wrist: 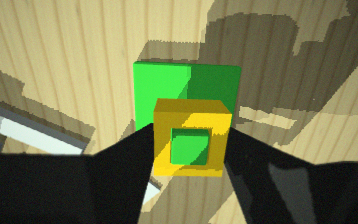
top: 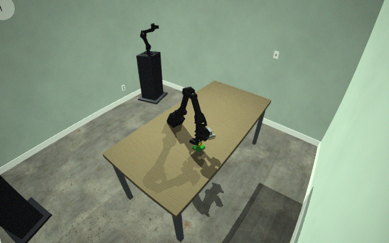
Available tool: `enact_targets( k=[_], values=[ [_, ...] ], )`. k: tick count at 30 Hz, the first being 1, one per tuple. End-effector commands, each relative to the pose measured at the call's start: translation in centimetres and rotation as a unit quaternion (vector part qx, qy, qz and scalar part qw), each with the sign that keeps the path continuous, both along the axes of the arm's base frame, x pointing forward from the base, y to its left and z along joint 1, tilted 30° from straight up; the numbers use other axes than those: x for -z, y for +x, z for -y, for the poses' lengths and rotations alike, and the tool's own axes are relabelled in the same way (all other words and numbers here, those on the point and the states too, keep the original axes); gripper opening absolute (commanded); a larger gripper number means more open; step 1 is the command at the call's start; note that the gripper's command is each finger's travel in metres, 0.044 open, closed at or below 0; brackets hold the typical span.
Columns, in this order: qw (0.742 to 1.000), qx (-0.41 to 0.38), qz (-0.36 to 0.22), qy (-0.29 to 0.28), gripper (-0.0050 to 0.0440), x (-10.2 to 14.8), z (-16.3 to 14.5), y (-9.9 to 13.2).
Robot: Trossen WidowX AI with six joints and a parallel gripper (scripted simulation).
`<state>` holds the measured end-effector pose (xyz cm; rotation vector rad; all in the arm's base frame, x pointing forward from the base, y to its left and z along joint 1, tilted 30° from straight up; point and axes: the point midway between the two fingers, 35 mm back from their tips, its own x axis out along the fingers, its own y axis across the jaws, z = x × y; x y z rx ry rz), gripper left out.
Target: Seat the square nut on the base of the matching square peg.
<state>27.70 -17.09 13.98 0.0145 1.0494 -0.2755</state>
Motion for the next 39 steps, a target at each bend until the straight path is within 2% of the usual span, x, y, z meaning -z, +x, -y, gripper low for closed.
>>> enact_targets(
  k=[1, 39],
  values=[
    [1.0, 0.001, 0.007, -0.005, -0.005, -0.43, 0.13, 0.19],
    [1.0, 0.001, 0.007, -0.005, -0.005, 0.34, 0.33, 0.61]
  ],
)
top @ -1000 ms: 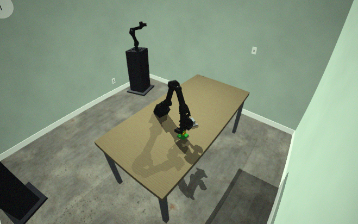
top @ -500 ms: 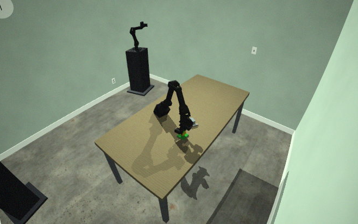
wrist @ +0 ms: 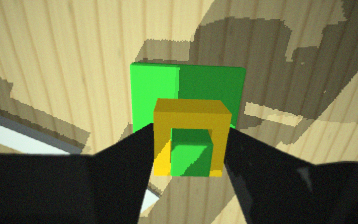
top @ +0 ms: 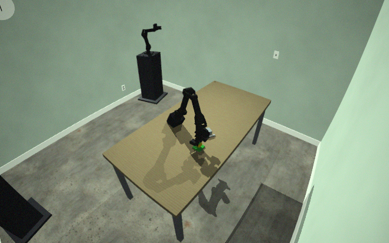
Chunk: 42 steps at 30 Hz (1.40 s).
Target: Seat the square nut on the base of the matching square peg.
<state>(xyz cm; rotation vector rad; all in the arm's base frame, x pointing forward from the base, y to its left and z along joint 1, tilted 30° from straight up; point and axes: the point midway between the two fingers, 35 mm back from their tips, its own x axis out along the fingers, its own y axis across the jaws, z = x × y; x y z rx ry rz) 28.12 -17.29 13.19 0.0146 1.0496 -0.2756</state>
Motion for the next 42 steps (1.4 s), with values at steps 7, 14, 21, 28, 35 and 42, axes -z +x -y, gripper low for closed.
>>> enact_targets(
  k=[7, 14, 21, 28, 35, 42],
  values=[
    [1.0, 0.001, 0.008, -0.005, -0.005, -0.32, 0.16, 0.26],
    [1.0, 0.001, 0.008, -0.005, -0.005, -0.18, 0.2, 0.34],
    [1.0, 0.001, 0.007, -0.005, -0.005, -0.07, 0.23, 0.4],
    [1.0, 0.001, 0.007, -0.005, -0.005, 0.1, 0.27, 0.49],
    [1.0, 0.001, 0.007, -0.005, -0.005, 0.22, 0.3, 0.56],
    [1.0, 0.001, 0.007, -0.005, -0.005, 0.37, 0.34, 0.64]
  ],
)
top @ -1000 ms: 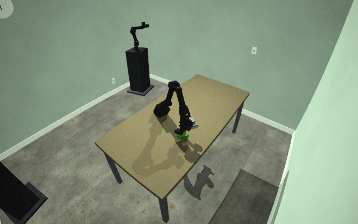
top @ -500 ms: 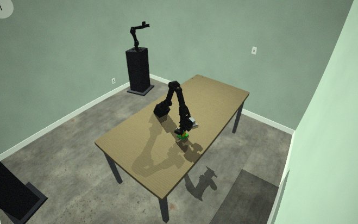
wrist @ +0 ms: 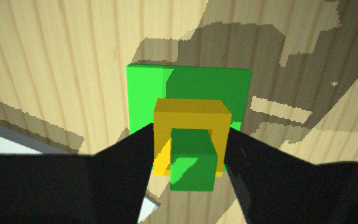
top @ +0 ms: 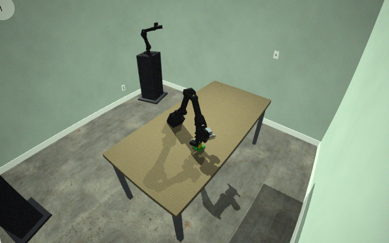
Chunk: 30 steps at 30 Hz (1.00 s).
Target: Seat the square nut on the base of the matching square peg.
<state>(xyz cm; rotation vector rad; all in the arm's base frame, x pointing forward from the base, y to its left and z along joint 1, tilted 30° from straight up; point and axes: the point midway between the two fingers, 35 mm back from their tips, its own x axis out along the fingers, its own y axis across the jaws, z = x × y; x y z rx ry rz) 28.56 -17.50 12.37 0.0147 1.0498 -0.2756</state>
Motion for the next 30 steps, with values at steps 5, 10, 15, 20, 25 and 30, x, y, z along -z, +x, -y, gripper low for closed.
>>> enact_targets(
  k=[5, 10, 15, 20, 25, 30],
  values=[
    [1.0, 0.001, 0.008, -0.005, -0.005, -0.35, 0.16, 0.26],
    [1.0, 0.001, 0.008, -0.005, -0.005, -0.35, 0.16, 0.26],
    [1.0, 0.0, 0.008, -0.006, -0.005, -0.44, 0.14, 0.24],
    [1.0, 0.0, 0.009, -0.006, -0.005, -0.53, 0.12, 0.22],
    [1.0, 0.0, 0.009, -0.006, 0.0072, -0.53, 0.12, 0.22],
    [1.0, 0.0, 0.009, -0.006, 0.0144, -0.53, 0.12, 0.22]
  ],
)
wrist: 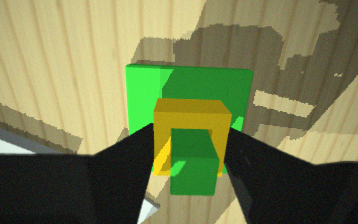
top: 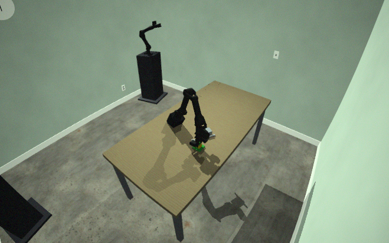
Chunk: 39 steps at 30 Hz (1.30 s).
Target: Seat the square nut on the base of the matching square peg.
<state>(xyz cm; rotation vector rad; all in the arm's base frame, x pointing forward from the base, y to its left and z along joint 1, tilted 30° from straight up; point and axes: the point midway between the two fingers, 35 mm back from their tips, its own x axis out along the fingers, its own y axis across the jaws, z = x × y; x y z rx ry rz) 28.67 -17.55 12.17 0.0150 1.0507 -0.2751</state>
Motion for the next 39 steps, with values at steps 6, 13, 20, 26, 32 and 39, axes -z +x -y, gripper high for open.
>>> enact_targets(
  k=[6, 13, 20, 26, 32, 39],
  values=[
    [1.0, 0.0, 0.009, -0.006, 0.026, -0.7, 0.1, 0.1],
    [1.0, 0.0, 0.009, -0.006, 0.026, -0.7, 0.1, 0.1],
    [1.0, 0.0, 0.009, -0.006, 0.026, -0.7, 0.1, 0.1],
    [1.0, 0.001, 0.008, -0.006, 0.026, -3.8, -0.4, -1.1],
    [1.0, 0.002, 0.014, -0.01, 0.026, -8.9, -1.6, -3.6],
    [1.0, 0.003, 0.005, -0.005, 0.026, -10.4, -2.0, -4.4]
  ],
)
